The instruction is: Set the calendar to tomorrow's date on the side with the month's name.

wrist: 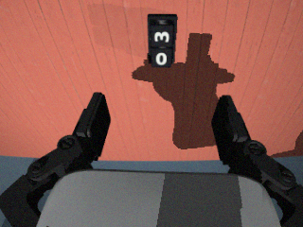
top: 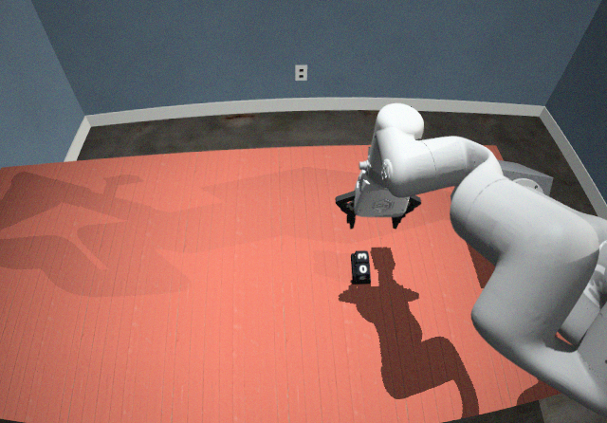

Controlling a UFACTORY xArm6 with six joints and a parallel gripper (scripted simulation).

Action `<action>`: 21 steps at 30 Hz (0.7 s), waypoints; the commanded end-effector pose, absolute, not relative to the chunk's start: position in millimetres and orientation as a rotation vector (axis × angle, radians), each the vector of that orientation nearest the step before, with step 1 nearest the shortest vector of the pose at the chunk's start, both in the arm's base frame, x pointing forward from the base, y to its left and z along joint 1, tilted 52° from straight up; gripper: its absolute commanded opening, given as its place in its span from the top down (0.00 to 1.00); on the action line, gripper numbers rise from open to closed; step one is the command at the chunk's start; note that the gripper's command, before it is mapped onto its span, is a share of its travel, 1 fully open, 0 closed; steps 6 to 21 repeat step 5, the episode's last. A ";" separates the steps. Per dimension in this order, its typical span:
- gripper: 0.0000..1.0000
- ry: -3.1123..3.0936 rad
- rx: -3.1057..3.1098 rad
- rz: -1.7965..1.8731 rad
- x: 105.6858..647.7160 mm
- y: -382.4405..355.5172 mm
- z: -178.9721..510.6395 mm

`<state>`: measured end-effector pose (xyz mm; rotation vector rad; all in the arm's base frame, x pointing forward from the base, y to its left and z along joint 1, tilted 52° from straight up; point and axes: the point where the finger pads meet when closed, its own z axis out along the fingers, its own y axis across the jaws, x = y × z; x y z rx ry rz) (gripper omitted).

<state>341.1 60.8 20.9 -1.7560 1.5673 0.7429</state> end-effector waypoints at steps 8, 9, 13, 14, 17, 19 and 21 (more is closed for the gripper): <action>0.00 1.568 -1.756 0.739 342.1 60.0 21.3; 0.00 1.568 -1.756 0.739 342.1 60.0 21.3; 0.00 1.568 -1.756 0.739 342.1 60.0 21.3; 0.00 1.568 -1.756 0.739 342.1 60.0 21.3; 0.00 1.568 -1.756 0.739 342.1 60.0 21.3; 0.00 1.568 -1.756 0.739 342.1 60.0 21.3; 0.00 1.568 -1.756 0.739 342.1 60.0 21.3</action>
